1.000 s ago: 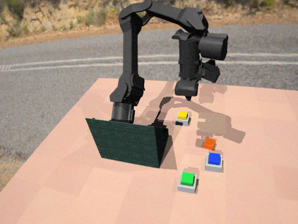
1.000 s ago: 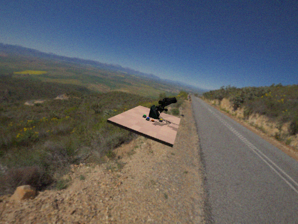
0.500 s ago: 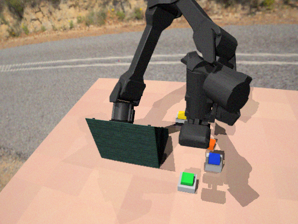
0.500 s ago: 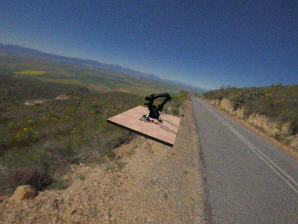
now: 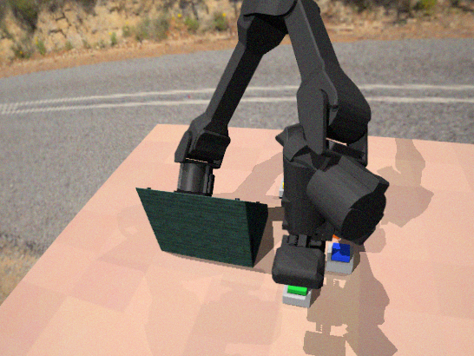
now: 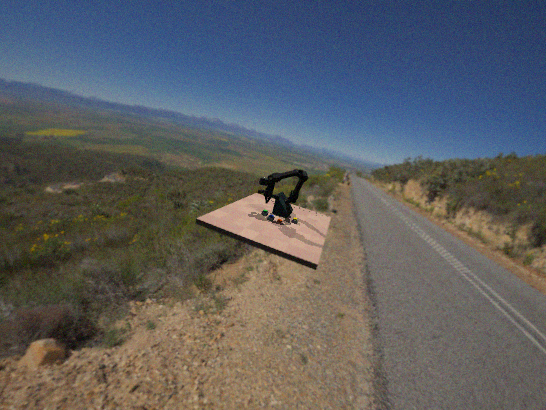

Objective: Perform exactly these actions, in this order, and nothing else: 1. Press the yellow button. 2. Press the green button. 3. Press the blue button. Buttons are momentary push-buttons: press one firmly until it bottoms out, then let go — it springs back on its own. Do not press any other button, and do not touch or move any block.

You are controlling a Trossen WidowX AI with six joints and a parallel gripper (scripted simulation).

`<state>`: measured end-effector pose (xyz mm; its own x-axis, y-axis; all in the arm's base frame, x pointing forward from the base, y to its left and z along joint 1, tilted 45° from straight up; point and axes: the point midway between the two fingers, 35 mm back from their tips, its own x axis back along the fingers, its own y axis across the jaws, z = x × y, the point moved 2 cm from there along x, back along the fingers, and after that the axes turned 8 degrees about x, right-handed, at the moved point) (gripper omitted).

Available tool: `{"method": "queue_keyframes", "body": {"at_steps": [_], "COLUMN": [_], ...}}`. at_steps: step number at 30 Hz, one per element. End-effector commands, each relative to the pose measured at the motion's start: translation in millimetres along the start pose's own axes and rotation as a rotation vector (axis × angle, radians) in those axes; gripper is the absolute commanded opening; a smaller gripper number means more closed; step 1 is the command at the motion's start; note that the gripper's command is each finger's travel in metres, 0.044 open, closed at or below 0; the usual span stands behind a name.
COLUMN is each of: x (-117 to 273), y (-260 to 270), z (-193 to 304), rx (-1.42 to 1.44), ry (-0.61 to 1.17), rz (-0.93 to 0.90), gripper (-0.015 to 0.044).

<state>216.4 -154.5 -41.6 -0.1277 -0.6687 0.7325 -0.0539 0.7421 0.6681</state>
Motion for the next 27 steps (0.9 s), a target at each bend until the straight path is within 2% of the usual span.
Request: {"method": "queue_keyframes", "body": {"at_steps": [1,27], "x": [-40,-73], "y": [5,6], "z": [5,5], "rx": [-0.010,-0.010], "ry": [0.013,0.013], "rz": [-0.025,-0.027], "gripper": [0.0020,0.0020]}}
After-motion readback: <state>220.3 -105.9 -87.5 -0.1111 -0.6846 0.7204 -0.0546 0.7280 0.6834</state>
